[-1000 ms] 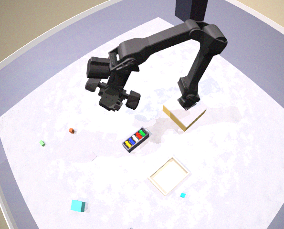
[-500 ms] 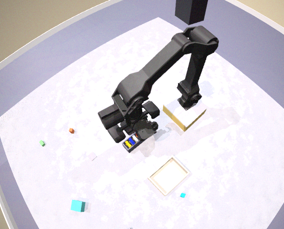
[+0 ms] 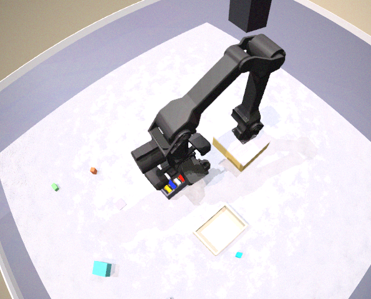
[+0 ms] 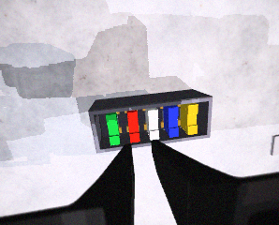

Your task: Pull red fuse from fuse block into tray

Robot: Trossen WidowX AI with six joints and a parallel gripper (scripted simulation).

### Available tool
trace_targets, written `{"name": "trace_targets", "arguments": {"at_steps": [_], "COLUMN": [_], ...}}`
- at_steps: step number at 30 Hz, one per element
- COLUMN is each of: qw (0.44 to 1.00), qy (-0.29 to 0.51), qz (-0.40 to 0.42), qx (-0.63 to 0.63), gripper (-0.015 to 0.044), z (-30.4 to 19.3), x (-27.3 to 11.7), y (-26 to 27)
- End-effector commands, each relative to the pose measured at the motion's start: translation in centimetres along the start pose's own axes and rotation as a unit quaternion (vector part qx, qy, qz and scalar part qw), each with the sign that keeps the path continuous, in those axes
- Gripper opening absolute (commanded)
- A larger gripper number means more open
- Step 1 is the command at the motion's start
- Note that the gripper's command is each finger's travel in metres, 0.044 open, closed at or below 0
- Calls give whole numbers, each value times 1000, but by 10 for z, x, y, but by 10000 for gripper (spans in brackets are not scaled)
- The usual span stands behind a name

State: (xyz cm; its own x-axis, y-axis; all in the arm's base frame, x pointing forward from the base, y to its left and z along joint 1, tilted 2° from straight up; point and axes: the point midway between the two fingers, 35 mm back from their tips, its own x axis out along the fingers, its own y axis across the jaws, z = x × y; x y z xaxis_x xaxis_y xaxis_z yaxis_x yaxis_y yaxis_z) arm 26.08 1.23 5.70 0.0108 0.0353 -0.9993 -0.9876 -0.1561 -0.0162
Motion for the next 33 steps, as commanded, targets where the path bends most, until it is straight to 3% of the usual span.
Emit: {"name": "trace_targets", "arguments": {"at_steps": [1, 33], "qw": [1000, 1000], "qy": [-2, -2], "qz": [2, 2], "qx": [-2, -2], "gripper": [67, 67], "z": [1, 1], "x": [6, 29], "y": [1, 3]}}
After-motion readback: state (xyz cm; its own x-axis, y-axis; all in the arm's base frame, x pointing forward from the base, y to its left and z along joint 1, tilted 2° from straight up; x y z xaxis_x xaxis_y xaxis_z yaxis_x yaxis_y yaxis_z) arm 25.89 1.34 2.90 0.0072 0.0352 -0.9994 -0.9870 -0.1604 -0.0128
